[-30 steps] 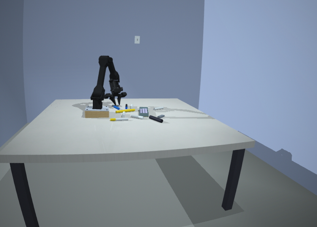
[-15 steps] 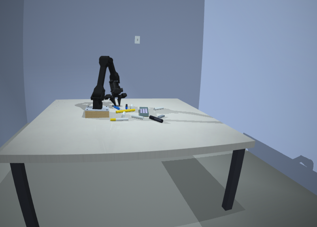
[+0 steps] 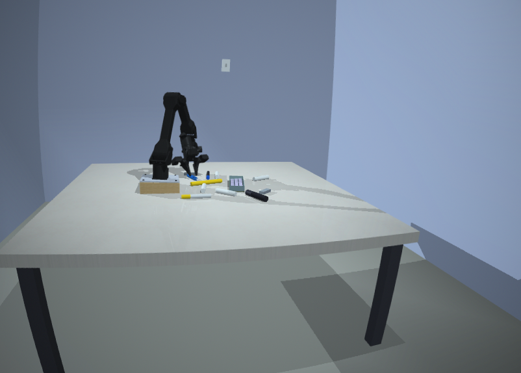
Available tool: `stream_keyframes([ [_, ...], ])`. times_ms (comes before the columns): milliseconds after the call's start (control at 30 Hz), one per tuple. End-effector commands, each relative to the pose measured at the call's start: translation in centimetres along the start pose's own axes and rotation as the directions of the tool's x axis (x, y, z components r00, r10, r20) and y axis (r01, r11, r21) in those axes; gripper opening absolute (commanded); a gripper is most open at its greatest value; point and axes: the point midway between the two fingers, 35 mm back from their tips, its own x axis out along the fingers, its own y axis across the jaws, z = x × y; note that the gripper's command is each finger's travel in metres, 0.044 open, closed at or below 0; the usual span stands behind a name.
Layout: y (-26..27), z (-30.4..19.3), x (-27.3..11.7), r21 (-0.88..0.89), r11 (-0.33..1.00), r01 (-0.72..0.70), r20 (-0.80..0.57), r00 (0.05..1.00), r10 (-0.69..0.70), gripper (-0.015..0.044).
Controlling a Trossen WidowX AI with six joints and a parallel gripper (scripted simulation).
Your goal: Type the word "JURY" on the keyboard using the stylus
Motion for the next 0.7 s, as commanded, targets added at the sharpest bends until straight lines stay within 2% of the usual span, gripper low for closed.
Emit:
stream_keyframes([
  [0,-0.04,-0.1,0.41,0.0,1.0,0.004,0.009,1.0,-0.004,0.015],
  [667,-0.05,-0.44,1.03,0.0,1.0,0.004,0.009,1.0,-0.004,0.015],
])
